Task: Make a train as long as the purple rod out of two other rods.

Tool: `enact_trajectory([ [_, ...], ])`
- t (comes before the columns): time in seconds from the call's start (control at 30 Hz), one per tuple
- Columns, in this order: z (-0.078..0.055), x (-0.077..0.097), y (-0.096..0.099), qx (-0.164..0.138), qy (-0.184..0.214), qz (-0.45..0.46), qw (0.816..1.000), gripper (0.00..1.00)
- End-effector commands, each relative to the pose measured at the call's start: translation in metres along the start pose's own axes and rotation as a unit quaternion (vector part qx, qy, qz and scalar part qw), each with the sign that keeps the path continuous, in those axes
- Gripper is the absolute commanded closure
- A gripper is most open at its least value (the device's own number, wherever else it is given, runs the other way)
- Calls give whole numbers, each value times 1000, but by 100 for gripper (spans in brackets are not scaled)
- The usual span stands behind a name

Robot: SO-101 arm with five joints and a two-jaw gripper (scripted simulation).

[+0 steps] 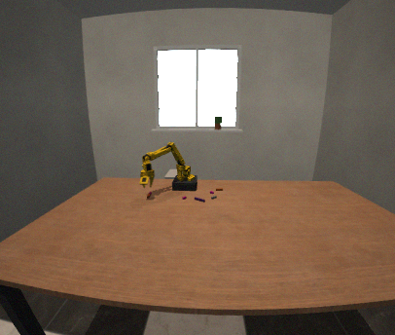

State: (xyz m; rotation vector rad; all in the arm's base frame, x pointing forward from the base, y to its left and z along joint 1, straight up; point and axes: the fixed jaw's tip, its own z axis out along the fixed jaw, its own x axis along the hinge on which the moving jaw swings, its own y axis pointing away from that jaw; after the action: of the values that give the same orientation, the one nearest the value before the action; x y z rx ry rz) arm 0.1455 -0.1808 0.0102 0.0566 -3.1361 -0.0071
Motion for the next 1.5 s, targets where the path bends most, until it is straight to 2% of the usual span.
enact_trajectory([
  [0.0,-6,-4,0,8,-7,-2,1000,83],
  [0.53,-8,-6,1,10,-8,-2,1000,83],
  [0.67,-16,-12,9,15,-13,-1,1000,83],
  [0.83,-36,-24,30,28,-28,1,999,83],
  [0.9,-36,-24,30,28,-28,1,999,83],
  [1.1,-68,-36,73,42,-61,6,997,83],
  [1.27,-90,-35,113,45,-97,10,994,83],
  [1.4,-102,-27,142,39,-125,12,991,83],
  [1.47,-102,-27,142,39,-125,12,991,83],
])
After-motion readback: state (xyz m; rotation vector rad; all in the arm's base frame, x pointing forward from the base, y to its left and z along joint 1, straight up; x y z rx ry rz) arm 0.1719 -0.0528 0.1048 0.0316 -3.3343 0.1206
